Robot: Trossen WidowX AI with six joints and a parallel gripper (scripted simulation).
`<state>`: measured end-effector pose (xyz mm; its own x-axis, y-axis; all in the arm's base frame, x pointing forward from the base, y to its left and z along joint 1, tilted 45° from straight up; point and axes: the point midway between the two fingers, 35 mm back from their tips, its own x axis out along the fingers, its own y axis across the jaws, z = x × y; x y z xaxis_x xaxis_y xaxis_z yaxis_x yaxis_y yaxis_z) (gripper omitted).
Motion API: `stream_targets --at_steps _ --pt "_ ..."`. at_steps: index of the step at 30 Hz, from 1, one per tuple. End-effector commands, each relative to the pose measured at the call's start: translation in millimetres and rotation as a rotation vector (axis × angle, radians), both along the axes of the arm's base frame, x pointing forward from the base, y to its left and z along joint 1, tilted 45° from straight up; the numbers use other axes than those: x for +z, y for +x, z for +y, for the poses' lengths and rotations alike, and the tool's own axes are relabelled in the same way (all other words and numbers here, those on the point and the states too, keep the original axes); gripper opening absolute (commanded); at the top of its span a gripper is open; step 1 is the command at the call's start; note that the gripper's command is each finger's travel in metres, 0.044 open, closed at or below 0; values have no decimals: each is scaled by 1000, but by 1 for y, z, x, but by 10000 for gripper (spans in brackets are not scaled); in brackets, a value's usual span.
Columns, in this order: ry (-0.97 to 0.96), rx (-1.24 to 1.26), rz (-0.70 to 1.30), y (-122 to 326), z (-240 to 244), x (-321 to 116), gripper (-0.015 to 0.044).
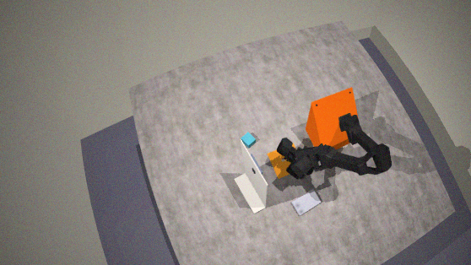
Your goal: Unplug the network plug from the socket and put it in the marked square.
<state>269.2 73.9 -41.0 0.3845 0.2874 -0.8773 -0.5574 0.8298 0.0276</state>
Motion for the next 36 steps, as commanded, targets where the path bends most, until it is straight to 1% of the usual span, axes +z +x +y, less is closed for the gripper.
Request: stream_targets --at_steps 1,12,18,36 --pt "-3 -7 3 -1 1 -2 0" --pt "-1 -1 3 -1 2 -2 0" --pt "-1 -1 3 -1 2 -2 156" --pt "-2 -3 3 -4 -1 8 156"
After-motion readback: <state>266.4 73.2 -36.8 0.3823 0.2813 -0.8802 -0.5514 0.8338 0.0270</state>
